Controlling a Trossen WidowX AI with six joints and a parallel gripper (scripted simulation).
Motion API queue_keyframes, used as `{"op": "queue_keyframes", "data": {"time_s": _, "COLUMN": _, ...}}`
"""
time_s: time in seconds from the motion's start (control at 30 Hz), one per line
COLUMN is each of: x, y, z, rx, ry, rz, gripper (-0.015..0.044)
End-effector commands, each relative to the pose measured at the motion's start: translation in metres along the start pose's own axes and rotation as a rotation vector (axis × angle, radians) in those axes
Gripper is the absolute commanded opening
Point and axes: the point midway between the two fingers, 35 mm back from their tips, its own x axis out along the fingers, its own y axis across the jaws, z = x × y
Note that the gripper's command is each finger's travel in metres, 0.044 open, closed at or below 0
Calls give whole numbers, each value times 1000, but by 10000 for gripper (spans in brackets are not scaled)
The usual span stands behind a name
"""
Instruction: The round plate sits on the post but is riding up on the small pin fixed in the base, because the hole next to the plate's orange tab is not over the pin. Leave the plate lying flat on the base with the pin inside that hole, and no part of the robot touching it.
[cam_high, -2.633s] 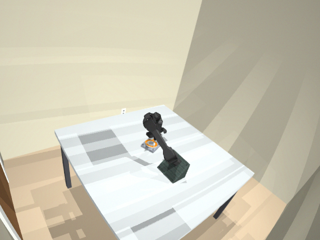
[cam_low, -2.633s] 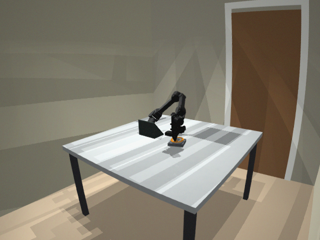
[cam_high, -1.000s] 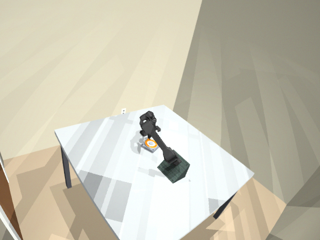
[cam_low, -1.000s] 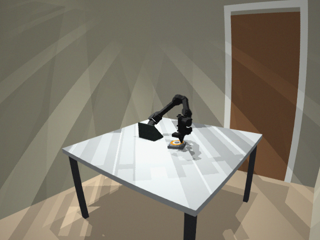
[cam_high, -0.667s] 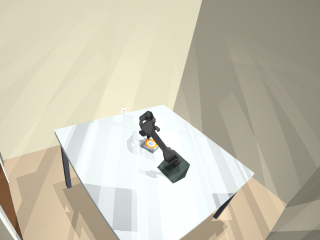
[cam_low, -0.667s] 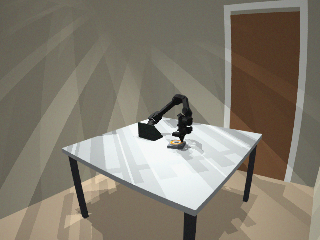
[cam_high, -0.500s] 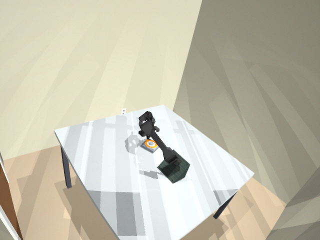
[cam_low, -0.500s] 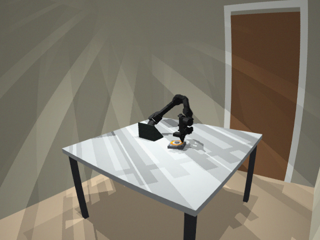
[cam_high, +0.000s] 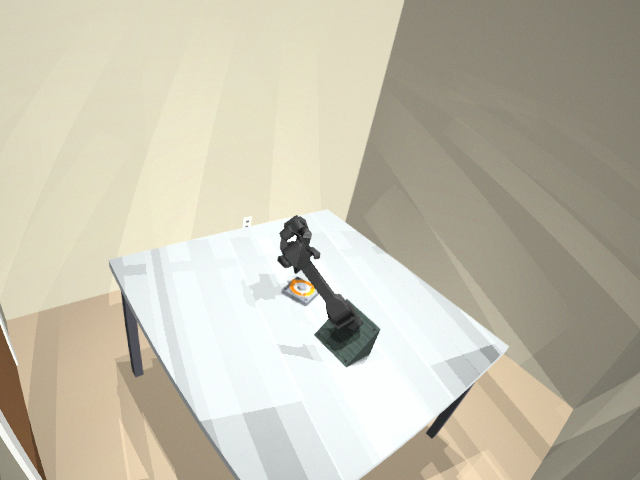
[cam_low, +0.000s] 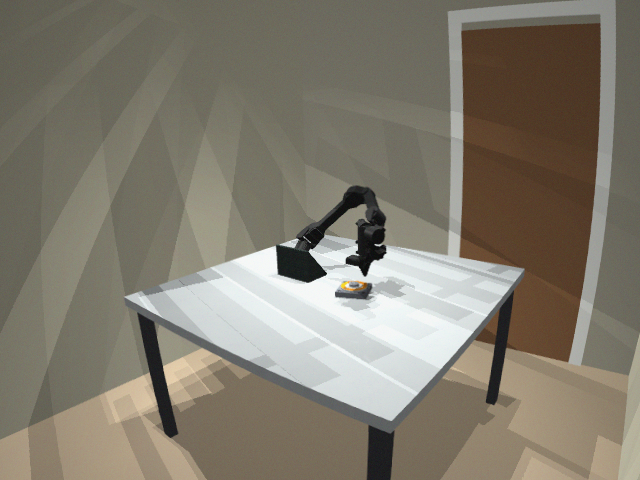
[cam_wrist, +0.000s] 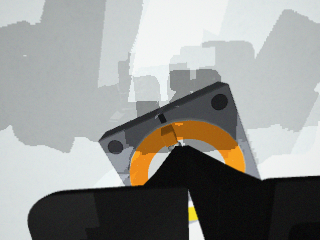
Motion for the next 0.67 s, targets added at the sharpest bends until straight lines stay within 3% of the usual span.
{"op": "queue_keyframes", "data": {"time_s": 0.0, "x": -11, "y": 0, "z": 0, "rx": -9, "ry": -6, "rz": -7, "gripper": 0}}
{"op": "queue_keyframes", "data": {"time_s": 0.63, "x": -3, "y": 0, "z": 0, "rx": 0, "ry": -4, "rz": -1, "gripper": 0}}
